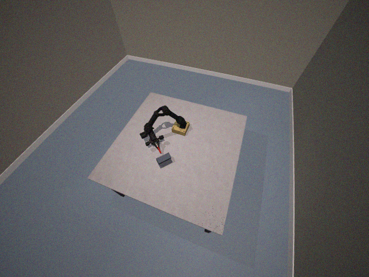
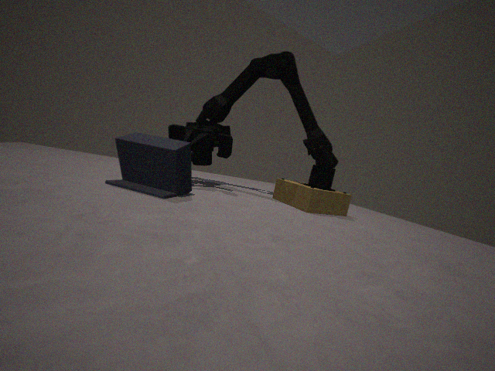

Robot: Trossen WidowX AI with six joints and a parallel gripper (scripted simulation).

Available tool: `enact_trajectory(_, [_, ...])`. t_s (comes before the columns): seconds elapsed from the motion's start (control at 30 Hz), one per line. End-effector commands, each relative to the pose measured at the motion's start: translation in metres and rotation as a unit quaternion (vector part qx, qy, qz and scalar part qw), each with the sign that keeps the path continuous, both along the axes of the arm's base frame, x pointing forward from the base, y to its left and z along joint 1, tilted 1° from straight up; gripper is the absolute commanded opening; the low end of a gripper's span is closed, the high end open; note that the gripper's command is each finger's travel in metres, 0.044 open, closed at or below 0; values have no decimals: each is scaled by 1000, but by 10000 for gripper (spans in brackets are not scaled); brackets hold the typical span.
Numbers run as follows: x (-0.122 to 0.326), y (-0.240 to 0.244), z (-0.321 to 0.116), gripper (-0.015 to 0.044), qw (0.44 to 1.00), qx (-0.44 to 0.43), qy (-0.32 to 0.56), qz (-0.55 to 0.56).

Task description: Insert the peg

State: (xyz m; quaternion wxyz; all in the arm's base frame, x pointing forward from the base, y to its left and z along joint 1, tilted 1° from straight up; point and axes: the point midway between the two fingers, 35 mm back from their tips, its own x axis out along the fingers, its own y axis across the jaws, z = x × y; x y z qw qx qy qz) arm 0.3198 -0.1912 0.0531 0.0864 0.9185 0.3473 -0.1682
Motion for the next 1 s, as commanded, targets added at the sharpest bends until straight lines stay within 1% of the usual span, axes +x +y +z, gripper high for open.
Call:
enact_trajectory(0.0, [1,2,-1,0,1000,7,-1,-3])
enact_trajectory(0.63, [17,16,-10,0,1000,12,-1,2])
enact_trajectory(0.97, [15,12,-8,0,1000,8,-1,2])
